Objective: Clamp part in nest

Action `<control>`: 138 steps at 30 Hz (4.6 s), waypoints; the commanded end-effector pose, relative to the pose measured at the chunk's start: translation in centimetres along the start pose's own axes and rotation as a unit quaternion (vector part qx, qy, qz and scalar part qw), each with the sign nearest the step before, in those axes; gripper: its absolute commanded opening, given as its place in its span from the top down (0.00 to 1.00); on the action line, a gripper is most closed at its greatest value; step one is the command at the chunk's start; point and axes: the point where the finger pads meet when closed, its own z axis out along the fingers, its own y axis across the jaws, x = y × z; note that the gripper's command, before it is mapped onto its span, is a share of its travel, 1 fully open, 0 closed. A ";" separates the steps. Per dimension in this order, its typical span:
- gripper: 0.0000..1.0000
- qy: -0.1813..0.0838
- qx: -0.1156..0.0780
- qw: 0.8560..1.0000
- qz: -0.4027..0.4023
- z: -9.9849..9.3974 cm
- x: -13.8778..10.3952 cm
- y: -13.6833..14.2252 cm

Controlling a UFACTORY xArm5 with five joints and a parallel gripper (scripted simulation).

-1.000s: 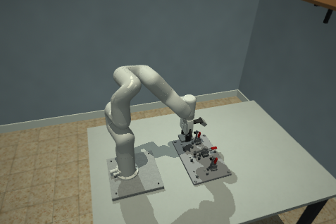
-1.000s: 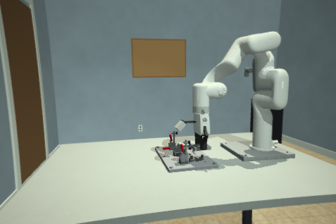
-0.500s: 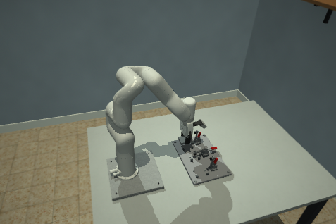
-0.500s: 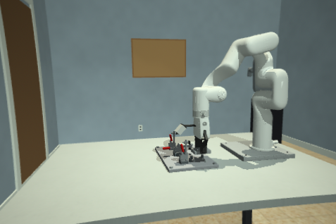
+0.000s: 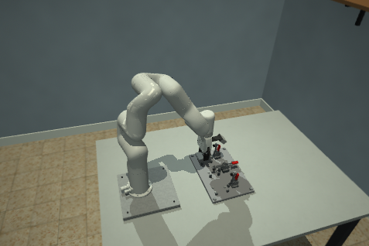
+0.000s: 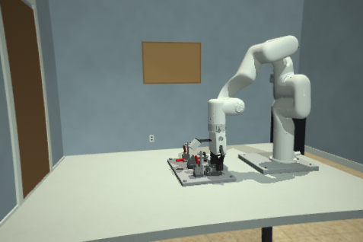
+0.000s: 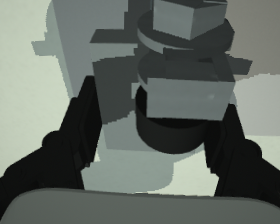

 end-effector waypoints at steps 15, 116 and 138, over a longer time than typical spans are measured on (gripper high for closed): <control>1.00 0.002 0.000 1.000 0.000 1.0 0.2 -0.1; 0.00 0.002 0.000 1.000 0.000 1.5 0.6 0.3; 0.00 0.002 0.000 1.000 0.000 1.5 0.6 0.3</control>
